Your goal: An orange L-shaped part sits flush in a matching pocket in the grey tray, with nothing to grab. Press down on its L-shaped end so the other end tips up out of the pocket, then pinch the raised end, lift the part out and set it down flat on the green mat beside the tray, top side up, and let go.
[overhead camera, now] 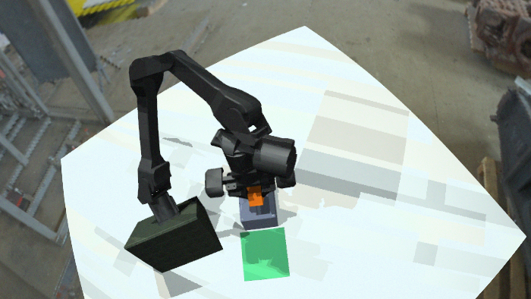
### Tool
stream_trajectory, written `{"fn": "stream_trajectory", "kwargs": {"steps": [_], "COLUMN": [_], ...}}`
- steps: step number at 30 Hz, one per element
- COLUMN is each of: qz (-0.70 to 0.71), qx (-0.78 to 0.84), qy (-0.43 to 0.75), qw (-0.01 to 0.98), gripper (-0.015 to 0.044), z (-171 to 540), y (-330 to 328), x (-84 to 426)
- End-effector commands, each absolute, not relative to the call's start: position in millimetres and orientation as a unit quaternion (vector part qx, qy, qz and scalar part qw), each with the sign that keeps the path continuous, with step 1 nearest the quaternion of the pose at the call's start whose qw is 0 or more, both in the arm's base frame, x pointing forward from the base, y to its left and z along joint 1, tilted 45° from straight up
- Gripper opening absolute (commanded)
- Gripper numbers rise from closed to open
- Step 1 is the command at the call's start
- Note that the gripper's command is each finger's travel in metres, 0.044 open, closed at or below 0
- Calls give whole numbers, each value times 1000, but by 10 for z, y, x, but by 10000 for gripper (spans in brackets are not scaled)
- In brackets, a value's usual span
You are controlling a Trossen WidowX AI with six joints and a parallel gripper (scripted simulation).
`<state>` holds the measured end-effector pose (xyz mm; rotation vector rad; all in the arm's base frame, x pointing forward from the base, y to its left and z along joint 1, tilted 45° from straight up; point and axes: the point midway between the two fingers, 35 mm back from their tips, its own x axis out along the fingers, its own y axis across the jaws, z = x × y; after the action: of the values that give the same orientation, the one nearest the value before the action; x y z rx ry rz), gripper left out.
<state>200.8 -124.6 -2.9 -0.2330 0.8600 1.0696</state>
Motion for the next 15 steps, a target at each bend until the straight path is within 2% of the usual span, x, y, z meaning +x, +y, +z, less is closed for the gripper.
{"fn": "stream_trajectory", "kwargs": {"steps": [1, 15], "qz": [494, 493], "qx": [-110, -111], "qy": [397, 398], "qw": [766, 766], "gripper": [0, 0], "z": [-142, -591], "y": [-1334, -1698], "x": [1906, 1482]}}
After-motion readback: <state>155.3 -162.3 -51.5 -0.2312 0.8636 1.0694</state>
